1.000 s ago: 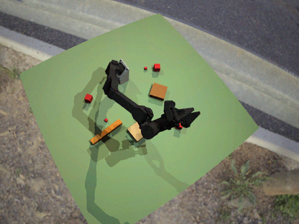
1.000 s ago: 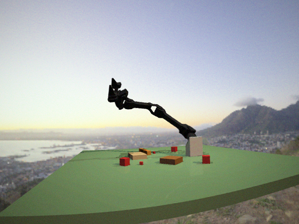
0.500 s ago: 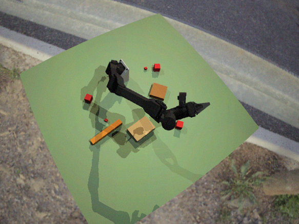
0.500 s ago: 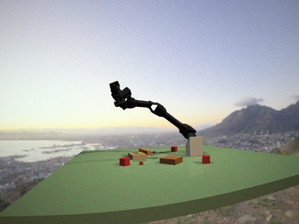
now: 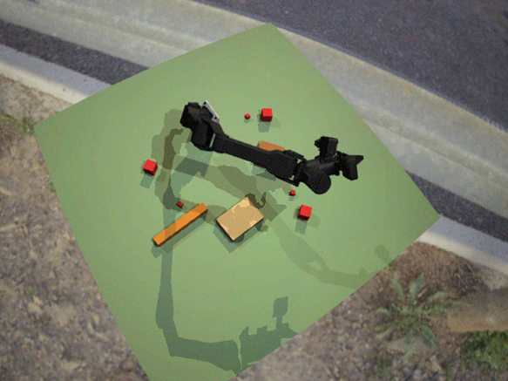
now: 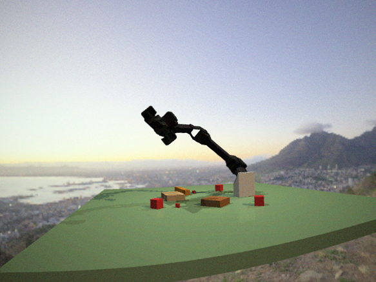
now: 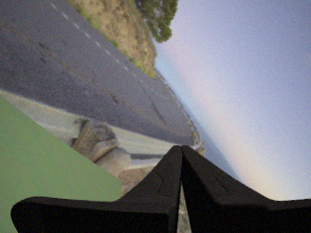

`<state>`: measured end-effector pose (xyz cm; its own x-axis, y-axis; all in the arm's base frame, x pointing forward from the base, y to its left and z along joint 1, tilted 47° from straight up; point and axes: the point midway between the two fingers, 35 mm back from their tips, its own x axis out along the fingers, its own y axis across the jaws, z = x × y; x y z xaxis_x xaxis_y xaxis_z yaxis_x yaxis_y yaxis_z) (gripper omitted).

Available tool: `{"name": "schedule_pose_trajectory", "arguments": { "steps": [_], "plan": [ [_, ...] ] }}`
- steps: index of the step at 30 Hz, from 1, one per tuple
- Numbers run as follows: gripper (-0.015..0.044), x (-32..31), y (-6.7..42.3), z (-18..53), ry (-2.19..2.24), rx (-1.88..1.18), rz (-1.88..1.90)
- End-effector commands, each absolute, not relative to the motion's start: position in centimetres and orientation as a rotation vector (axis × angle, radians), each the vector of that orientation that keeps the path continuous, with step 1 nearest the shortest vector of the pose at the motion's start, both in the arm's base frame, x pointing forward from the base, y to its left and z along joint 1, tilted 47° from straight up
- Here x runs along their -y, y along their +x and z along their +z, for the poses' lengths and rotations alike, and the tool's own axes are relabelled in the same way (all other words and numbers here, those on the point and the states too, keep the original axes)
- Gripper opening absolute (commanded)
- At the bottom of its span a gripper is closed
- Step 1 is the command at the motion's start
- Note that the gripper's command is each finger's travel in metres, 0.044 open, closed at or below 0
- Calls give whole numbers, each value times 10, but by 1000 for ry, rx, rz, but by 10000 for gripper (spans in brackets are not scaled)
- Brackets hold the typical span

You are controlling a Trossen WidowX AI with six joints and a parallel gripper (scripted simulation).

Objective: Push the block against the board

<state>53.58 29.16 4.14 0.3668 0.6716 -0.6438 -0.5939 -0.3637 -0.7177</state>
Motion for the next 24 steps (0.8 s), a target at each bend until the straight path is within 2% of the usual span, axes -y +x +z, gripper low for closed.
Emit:
{"name": "schedule_pose_trajectory", "arguments": {
  "steps": [1, 10, 24],
  "plan": [
    [0, -294, 516, 6, -1424, -67, 1375],
    [0, -292, 477, -45, -1456, -293, 1449],
    [0, -262, 387, -127, -1537, -788, 1565]
  ]
}}
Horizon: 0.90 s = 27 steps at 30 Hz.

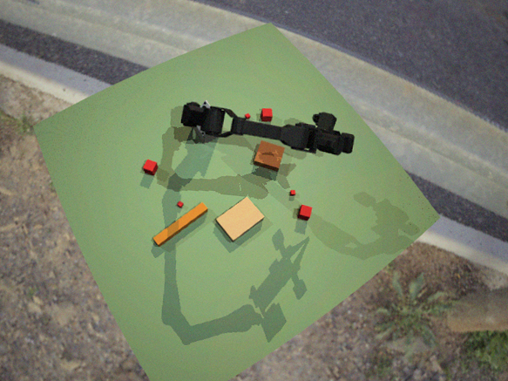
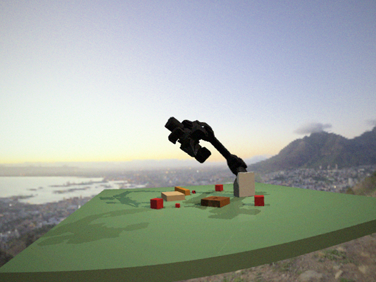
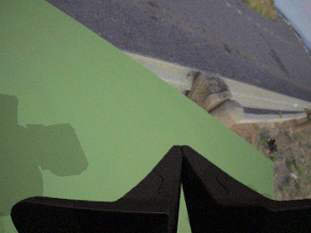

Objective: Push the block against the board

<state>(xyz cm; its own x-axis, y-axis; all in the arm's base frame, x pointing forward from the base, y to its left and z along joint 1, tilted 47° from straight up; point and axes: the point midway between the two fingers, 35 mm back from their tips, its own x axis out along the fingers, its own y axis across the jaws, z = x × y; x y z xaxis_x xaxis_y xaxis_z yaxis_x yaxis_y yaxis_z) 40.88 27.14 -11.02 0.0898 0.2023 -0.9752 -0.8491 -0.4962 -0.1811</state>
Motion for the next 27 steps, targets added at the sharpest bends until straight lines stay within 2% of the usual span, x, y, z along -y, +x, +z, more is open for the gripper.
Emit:
{"name": "schedule_pose_trajectory", "arguments": {
  "steps": [1, 14, 27],
  "plan": [
    [0, -259, 380, -132, -1548, -827, 1568],
    [0, -206, 297, -172, -1747, -1299, 1550],
    [0, -146, 236, -173, -2071, -1670, 1427]
  ]
}}
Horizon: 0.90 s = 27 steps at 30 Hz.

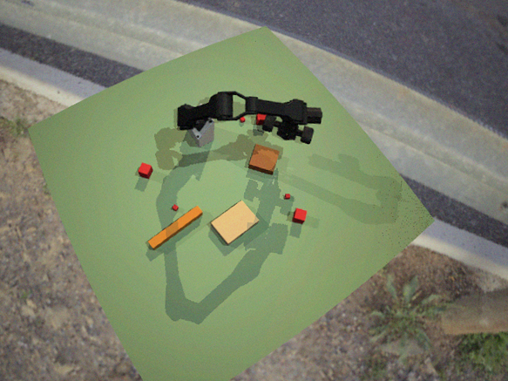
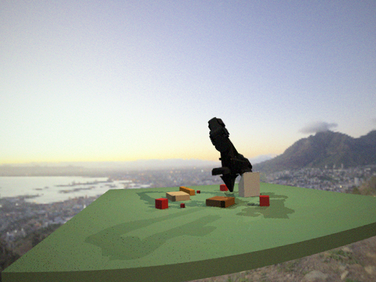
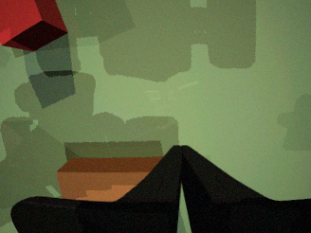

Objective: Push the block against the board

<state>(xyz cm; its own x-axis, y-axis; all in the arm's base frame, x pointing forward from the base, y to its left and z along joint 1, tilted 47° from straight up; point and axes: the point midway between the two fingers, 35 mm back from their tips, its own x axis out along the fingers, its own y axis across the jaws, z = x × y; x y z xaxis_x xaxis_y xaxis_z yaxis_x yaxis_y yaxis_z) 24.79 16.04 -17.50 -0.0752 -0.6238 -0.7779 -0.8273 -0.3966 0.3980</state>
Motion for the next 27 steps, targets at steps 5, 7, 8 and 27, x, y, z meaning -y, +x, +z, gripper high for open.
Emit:
{"name": "schedule_pose_trajectory", "arguments": {
  "steps": [5, 7, 8, 27],
  "plan": [
    [0, -144, 233, -172, -2091, -1685, 1418],
    [0, -141, 233, -174, -2091, -1685, 1418],
    [0, -135, 233, -181, -2091, -1685, 1417],
    [0, -96, 241, -202, -2092, -1685, 1416]
  ]
}}
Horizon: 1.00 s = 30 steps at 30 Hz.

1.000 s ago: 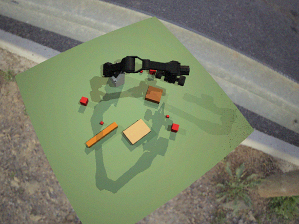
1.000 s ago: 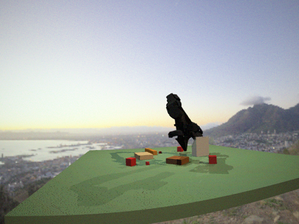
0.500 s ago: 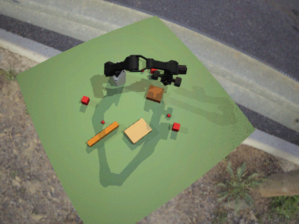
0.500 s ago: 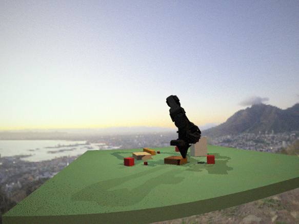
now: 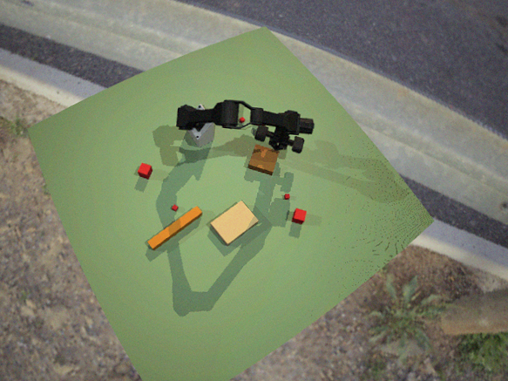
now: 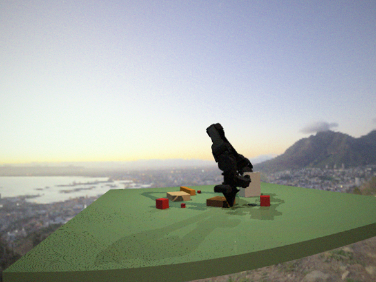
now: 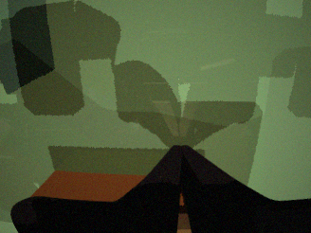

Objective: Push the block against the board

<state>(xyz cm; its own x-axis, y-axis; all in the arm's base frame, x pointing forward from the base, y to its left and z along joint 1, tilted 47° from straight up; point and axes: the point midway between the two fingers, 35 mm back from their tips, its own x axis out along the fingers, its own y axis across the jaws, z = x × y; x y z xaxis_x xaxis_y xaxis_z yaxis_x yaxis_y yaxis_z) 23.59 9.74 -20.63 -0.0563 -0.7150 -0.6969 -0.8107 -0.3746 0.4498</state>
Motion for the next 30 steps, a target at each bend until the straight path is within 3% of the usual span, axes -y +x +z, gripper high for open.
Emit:
{"name": "schedule_pose_trajectory", "arguments": {
  "steps": [1, 30],
  "plan": [
    [0, -95, 242, -201, -2092, -1685, 1416],
    [0, -68, 270, -175, -2094, -1684, 1416]
  ]
}}
